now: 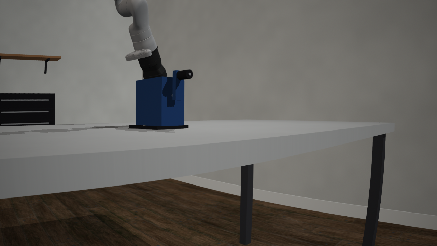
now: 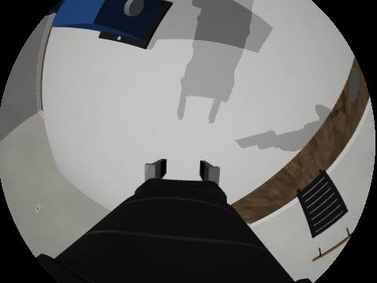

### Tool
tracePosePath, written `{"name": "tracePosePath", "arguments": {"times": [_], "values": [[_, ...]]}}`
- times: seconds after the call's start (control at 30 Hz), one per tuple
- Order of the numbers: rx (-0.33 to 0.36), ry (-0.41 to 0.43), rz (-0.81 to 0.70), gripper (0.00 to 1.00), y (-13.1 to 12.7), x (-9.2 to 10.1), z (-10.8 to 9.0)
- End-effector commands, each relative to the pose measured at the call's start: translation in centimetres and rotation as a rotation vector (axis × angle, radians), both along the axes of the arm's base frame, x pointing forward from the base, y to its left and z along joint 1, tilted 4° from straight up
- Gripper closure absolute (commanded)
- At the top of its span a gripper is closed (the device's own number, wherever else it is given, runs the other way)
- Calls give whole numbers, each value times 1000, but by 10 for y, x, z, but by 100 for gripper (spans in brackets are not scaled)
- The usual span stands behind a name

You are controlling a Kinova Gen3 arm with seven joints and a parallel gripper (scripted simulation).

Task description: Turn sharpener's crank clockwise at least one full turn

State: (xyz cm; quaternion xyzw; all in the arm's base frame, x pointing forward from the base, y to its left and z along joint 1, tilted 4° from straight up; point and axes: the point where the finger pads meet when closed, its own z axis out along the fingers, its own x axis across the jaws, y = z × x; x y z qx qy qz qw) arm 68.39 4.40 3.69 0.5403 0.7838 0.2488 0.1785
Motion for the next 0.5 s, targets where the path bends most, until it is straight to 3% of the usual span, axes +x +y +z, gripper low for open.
{"name": "tracePosePath", "arguments": {"times": [0.0, 0.1, 0.17, 0.47], "values": [[-2, 55, -102, 0, -38, -3, -5], [19, 144, -259, 0, -82, -18, -14], [19, 144, -259, 0, -82, -18, -14], [118, 380, -798, 0, -201, -79, -13]]}}
